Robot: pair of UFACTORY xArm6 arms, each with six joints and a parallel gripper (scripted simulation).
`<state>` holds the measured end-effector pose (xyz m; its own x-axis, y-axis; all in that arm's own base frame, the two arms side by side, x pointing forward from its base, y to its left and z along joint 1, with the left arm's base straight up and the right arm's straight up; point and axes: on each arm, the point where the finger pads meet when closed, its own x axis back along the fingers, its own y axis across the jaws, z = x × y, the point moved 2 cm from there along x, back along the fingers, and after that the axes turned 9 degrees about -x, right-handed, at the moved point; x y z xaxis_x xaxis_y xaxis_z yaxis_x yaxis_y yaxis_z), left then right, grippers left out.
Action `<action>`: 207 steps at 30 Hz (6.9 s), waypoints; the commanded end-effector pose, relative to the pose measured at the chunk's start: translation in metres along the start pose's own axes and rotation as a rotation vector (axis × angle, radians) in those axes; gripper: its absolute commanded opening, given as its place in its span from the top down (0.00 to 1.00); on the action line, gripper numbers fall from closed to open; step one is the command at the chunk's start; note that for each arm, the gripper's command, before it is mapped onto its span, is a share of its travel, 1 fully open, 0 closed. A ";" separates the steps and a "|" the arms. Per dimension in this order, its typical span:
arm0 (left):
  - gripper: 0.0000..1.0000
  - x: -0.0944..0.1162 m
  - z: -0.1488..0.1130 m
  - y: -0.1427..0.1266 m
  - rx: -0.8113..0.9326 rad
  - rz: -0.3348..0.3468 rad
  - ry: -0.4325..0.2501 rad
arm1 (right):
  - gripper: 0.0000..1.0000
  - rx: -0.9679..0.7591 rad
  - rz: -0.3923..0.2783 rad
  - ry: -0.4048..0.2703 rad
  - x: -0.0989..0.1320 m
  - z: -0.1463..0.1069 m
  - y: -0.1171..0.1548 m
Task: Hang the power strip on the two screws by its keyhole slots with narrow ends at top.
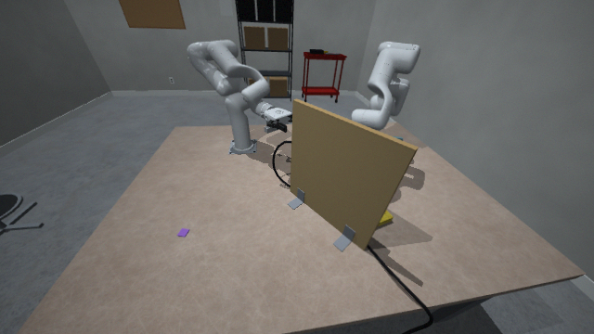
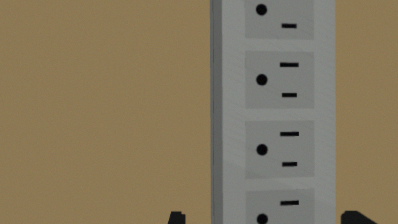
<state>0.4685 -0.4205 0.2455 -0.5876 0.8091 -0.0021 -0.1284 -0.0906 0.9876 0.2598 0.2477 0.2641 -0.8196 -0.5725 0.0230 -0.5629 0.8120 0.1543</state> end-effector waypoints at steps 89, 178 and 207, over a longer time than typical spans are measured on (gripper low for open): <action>0.07 0.081 0.000 0.016 -0.020 -0.026 -0.091 | 0.00 0.132 -0.069 -0.073 -0.016 -0.029 0.003; 0.07 0.153 0.011 0.027 -0.251 0.276 -0.710 | 0.00 1.186 -0.741 -0.224 -0.073 -0.101 0.021; 0.07 0.202 0.044 0.009 -0.331 0.535 -0.813 | 0.00 1.490 -1.007 -0.076 -0.071 -0.077 -0.020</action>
<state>0.3826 -0.2487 0.2618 0.0625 0.7993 0.5976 -0.2904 -0.5583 0.7771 0.3312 0.2740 0.3421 -0.1430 -0.9217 0.3606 -0.4146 -0.2751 -0.8674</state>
